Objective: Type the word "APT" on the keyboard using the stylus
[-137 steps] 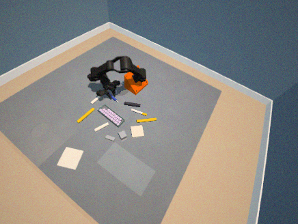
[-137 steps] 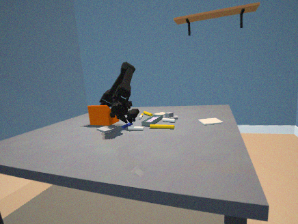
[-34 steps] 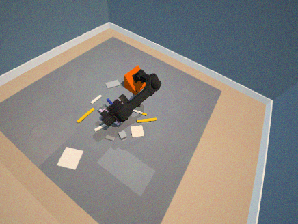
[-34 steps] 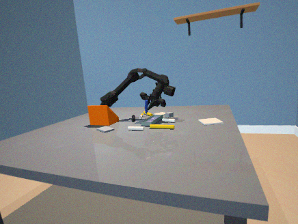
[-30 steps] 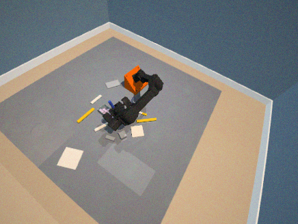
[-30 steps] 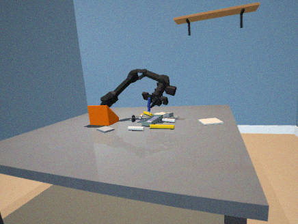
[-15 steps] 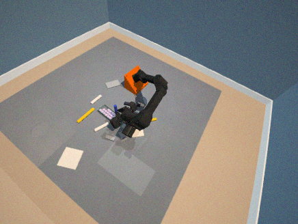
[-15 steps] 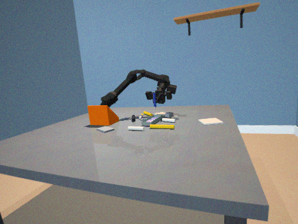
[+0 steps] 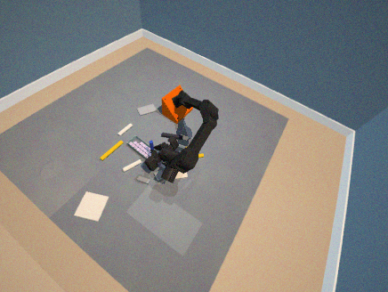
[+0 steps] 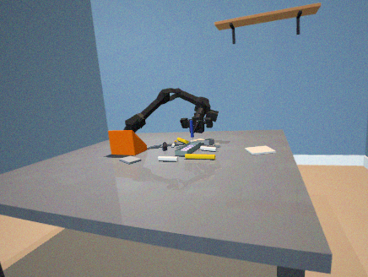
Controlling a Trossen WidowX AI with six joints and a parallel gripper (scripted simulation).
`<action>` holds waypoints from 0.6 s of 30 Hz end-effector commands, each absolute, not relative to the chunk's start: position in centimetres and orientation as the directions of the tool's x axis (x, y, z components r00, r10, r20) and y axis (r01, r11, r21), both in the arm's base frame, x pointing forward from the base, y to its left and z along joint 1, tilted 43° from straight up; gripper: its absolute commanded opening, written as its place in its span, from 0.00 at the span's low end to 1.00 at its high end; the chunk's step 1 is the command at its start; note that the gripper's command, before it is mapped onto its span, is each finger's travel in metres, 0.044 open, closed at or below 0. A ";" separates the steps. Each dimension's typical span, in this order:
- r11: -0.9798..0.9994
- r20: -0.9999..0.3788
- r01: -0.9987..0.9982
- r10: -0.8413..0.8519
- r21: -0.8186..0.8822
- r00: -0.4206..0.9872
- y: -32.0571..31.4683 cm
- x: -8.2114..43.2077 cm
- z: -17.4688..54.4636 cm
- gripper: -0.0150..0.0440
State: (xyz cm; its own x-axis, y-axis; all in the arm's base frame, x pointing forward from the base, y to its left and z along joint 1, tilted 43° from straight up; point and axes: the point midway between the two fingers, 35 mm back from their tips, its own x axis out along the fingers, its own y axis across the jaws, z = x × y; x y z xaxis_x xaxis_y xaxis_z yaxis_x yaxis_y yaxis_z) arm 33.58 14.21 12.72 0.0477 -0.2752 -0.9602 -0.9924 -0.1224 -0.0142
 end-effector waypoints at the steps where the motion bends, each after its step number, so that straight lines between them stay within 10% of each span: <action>1: -0.116 -0.960 -0.993 -0.278 -0.008 0.040 14.2 33.5 12.4 0.25; 15: -0.116 -0.960 -0.993 -0.278 -0.008 0.040 14.2 33.5 12.4 0.25; 18: -0.116 -0.960 -0.993 -0.278 -0.008 0.040 14.3 33.8 12.3 0.39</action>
State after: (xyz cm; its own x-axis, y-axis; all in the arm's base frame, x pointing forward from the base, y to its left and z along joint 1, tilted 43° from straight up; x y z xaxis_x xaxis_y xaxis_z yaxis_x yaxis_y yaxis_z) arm 33.53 14.22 12.53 0.0433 -0.2777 -0.9597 -0.9924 -0.1227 -0.0093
